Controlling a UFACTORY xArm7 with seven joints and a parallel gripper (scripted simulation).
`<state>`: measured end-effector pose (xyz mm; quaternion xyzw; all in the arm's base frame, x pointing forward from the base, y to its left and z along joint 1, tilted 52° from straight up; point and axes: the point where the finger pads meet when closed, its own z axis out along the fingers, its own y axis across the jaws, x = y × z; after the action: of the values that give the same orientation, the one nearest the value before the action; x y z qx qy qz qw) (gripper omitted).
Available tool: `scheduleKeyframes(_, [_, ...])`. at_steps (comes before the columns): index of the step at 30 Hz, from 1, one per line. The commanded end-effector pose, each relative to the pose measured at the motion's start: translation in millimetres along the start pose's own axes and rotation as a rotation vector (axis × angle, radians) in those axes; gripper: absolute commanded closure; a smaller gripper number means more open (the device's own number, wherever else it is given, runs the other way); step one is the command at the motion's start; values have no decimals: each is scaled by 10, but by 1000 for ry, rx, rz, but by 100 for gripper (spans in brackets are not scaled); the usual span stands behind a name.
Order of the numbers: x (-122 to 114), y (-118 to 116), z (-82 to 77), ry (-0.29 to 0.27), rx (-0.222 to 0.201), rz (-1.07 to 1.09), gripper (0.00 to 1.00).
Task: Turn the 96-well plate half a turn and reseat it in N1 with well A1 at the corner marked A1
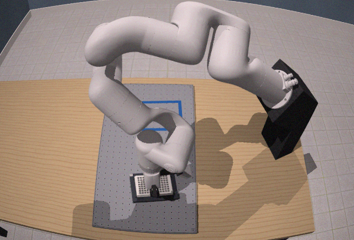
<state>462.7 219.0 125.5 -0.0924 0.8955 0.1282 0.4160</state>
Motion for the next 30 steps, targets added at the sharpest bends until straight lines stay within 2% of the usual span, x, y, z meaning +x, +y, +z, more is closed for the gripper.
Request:
scheduleKeyframes(1, [-1, 2, 4, -1, 0, -1, 100])
scheduleKeyframes(4, [-1, 2, 5, -1, 0, -1, 100])
scheduleKeyframes(5, [-1, 2, 12, -1, 0, -1, 0])
scheduleKeyframes(30, [-1, 2, 12, -1, 0, -1, 0])
